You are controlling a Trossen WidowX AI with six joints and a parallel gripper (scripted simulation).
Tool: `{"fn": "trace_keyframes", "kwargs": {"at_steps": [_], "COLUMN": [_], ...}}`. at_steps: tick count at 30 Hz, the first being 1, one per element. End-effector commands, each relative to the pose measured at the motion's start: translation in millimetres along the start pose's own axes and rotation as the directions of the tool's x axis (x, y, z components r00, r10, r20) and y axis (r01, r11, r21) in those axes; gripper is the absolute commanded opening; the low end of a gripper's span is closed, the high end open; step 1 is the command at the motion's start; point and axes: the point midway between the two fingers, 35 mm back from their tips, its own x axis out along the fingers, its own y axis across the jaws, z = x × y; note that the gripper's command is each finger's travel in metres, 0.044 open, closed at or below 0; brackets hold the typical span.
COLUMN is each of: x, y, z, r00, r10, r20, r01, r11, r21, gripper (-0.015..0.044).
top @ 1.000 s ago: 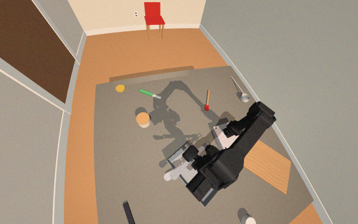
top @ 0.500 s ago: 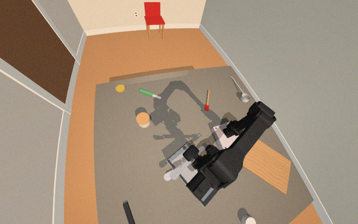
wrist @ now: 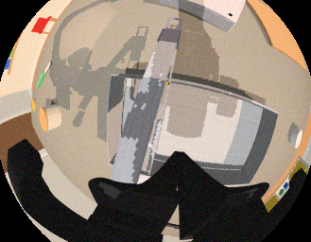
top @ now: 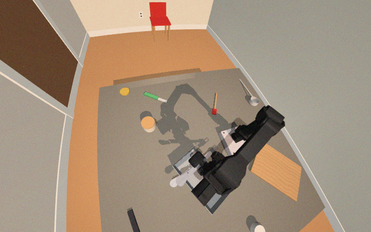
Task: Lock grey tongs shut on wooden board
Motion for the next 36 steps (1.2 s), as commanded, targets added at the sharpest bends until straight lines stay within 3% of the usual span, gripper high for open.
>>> {"fn": "trace_keyframes", "kwargs": {"at_steps": [1,15,36], "x": [8.1,29.7,31.4], "y": [-0.1,-2.0,18.6], "z": [0.1,1.2,1.3], "r00": [1.0,1.0,1.0], "r10": [0.005,0.006,-0.012], "r20": [-0.001,0.0,-0.001], "r01": [-0.005,-0.006,0.012], "r11": [1.0,1.0,0.999], "r21": [0.006,0.008,0.03], "gripper": [-0.015,-0.015,-0.015]}}
